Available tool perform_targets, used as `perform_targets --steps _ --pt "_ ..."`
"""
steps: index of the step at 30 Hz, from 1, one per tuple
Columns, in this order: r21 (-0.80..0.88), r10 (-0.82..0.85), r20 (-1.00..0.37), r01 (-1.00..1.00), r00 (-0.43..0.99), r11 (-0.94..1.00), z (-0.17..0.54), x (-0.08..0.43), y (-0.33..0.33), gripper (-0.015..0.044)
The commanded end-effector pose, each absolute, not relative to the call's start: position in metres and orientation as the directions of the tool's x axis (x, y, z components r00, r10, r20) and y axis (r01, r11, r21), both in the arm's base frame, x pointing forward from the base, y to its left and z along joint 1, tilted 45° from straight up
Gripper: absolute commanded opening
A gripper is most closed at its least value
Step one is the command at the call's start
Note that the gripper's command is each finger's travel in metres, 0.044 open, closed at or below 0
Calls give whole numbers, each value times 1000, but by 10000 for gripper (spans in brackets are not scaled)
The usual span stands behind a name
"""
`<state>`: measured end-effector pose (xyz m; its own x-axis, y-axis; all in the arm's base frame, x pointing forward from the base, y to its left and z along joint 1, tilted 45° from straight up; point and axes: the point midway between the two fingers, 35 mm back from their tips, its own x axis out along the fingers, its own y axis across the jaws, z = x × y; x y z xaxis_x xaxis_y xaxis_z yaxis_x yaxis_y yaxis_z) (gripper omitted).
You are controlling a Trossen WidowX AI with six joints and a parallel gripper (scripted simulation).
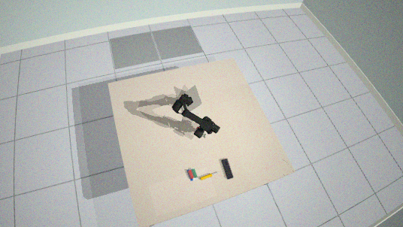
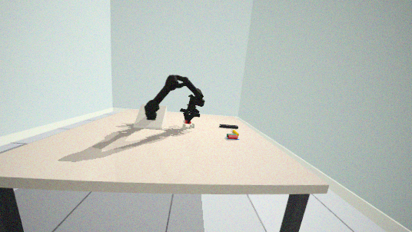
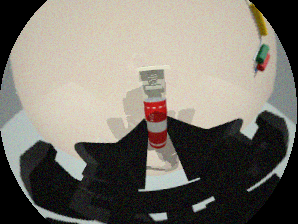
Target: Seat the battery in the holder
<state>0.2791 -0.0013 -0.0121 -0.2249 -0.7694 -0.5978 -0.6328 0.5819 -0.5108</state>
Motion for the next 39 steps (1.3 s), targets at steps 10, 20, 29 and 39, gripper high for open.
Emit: perform_targets --steps 10,20,29,39 --pt "-518 -786 -548 -622 -285 587 -17 282 -5 87" --pt "-519 -796 -504 -619 -335 589 -21 284 -8 87" --pt "-520 -803 -463 -618 -377 590 -25 286 -10 87" --pt "-517 -803 -421 -616 -421 594 -30 287 -12 87"
